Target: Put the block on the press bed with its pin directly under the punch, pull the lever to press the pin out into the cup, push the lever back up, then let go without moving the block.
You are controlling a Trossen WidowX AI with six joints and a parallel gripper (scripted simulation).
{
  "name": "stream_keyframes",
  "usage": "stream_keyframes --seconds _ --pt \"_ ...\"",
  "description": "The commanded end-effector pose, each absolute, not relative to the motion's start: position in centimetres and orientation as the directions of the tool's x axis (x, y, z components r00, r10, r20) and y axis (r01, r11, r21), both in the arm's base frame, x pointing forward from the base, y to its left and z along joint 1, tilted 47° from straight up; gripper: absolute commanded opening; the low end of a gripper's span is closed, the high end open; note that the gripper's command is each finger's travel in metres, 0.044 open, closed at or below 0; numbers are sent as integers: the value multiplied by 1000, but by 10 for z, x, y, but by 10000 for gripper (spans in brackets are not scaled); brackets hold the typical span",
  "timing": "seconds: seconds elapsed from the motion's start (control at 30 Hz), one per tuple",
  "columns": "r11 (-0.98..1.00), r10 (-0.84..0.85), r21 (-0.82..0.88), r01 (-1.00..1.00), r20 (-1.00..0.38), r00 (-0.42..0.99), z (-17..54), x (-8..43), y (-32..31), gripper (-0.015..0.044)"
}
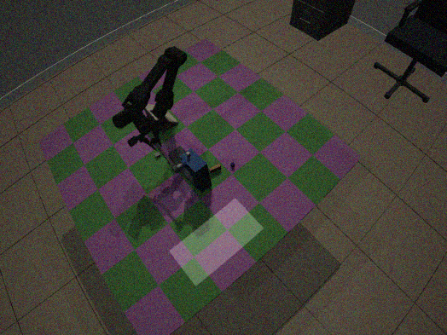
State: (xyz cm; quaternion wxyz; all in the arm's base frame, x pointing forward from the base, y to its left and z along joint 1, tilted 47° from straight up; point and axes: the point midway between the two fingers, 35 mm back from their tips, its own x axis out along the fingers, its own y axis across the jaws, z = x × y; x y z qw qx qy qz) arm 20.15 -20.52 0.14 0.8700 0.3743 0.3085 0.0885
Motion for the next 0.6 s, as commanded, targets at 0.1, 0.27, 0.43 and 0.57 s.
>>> stream_keyframes --seconds 0.1,0.27,0.43,0.57 --pt "698 401 711 86 -488 775 -7 202 -197 0" --pt "698 401 711 86 -488 775 -9 202 -195 0" --pt "698 401 711 86 -488 775 -11 202 -193 0" --pt "698 401 711 86 -488 775 -12 203 -192 0"
